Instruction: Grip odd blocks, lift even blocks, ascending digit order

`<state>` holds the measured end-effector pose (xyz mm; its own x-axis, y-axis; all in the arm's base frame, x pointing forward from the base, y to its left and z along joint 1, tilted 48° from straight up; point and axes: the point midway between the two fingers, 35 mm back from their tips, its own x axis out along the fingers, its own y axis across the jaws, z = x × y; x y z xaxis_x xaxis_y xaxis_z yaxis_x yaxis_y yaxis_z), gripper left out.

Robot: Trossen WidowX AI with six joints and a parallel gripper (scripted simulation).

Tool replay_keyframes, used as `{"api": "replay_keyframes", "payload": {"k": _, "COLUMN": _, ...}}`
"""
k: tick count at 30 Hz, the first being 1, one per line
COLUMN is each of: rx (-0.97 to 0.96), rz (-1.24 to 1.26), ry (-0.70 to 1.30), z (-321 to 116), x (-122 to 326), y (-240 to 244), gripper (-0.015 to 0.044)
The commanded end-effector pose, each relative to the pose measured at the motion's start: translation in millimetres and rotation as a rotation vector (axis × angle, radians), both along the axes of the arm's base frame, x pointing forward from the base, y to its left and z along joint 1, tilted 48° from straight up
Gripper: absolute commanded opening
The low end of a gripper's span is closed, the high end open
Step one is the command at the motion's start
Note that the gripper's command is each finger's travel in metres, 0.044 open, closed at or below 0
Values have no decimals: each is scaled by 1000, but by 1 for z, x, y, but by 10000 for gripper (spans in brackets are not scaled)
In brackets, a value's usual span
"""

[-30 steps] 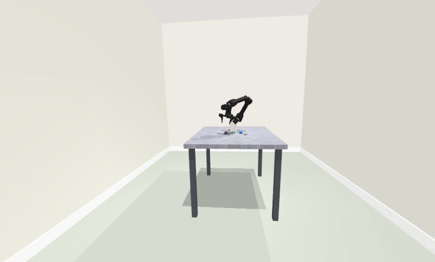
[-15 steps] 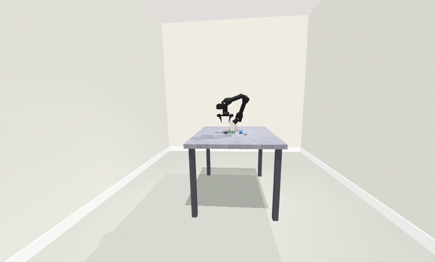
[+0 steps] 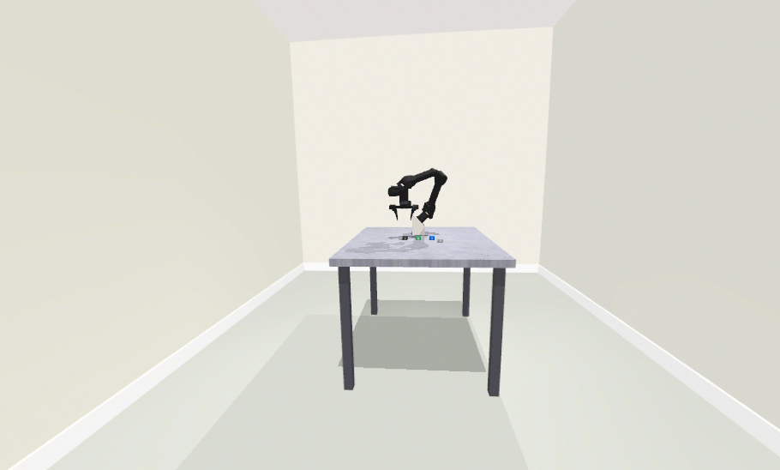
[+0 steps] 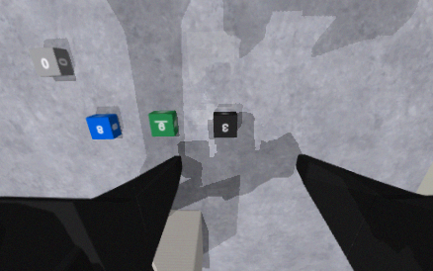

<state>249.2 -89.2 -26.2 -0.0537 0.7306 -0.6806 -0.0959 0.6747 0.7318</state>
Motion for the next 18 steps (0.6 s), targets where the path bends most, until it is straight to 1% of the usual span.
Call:
{"api": "replay_keyframes", "payload": {"k": 1, "rx": 6, "rz": -1, "ry": 3, "z": 25, "x": -4, "y": 22, "gripper": 400}}
{"api": "replay_keyframes", "payload": {"k": 5, "rx": 11, "rz": 0, "ry": 5, "z": 57, "x": -14, "y": 53, "gripper": 400}}
{"api": "replay_keyframes", "payload": {"k": 18, "rx": 11, "rz": 0, "ry": 5, "z": 59, "x": -15, "y": 55, "gripper": 400}}
